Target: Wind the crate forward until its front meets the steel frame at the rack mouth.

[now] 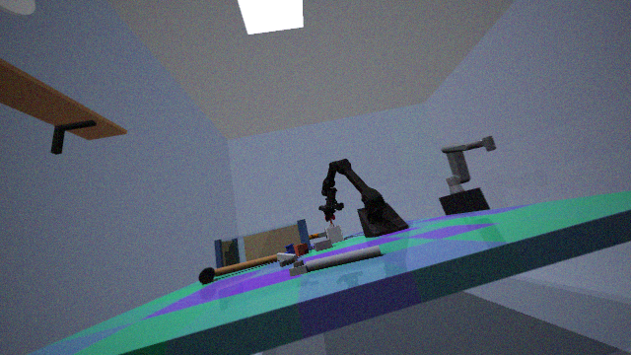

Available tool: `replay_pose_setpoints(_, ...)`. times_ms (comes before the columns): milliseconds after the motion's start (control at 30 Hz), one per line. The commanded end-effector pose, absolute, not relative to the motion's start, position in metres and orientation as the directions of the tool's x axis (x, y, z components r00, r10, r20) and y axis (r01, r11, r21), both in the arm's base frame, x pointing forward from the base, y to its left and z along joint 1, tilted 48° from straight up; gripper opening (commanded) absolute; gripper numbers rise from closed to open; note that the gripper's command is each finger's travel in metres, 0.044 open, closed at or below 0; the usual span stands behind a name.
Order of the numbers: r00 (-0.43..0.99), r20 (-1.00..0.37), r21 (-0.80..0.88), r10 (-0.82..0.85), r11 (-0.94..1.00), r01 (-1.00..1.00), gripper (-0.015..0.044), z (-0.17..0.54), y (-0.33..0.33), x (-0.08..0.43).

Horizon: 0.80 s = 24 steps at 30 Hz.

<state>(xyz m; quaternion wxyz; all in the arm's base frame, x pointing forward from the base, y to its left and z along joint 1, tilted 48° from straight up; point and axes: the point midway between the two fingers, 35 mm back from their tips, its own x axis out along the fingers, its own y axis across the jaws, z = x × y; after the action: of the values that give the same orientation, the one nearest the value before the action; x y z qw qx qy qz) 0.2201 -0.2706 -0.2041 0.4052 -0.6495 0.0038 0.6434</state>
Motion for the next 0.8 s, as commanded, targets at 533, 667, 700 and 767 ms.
replay_pose_setpoints(533, 0.196, -0.827, -0.547, 0.526, -0.675, -0.496, 0.0, -0.203, -0.256, 0.261)
replay_pose_setpoints(667, 0.197, -0.827, -0.547, 0.526, -0.674, -0.496, 0.0, -0.202, -0.254, 0.265)
replay_pose_setpoints(700, 0.197, -0.827, -0.547, 0.526, -0.674, -0.496, 0.0, -0.202, -0.254, 0.266)
replay_pose_setpoints(767, 0.197, -0.827, -0.547, 0.526, -0.674, -0.496, 0.0, -0.202, -0.253, 0.268)
